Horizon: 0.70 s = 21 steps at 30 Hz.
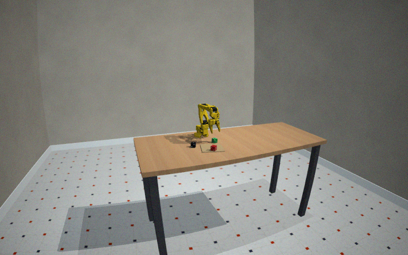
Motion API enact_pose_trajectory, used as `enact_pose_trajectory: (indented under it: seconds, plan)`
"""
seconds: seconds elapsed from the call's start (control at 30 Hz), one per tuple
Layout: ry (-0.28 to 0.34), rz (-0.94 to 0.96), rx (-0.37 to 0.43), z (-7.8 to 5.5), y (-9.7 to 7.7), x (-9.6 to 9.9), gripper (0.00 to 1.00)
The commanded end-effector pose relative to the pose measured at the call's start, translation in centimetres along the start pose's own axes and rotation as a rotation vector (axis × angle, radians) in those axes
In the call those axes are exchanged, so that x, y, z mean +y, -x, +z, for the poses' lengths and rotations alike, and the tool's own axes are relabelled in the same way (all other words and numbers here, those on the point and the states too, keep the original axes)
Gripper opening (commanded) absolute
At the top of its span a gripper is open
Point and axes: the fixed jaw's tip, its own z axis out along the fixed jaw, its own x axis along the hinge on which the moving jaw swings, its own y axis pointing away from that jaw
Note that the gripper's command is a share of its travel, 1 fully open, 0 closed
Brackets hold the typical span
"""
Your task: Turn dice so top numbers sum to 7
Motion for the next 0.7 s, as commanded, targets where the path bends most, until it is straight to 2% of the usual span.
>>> enact_pose_trajectory:
  seconds: [0.0,0.27,0.67]
  plan:
    - [-0.004,0.058,0.050,-0.75,-0.45,0.04,0.36]
    - [-0.006,0.152,0.049,-0.71,-0.41,-0.04,0.36]
    - [-0.013,0.428,0.048,-0.58,-0.29,-0.32,0.36]
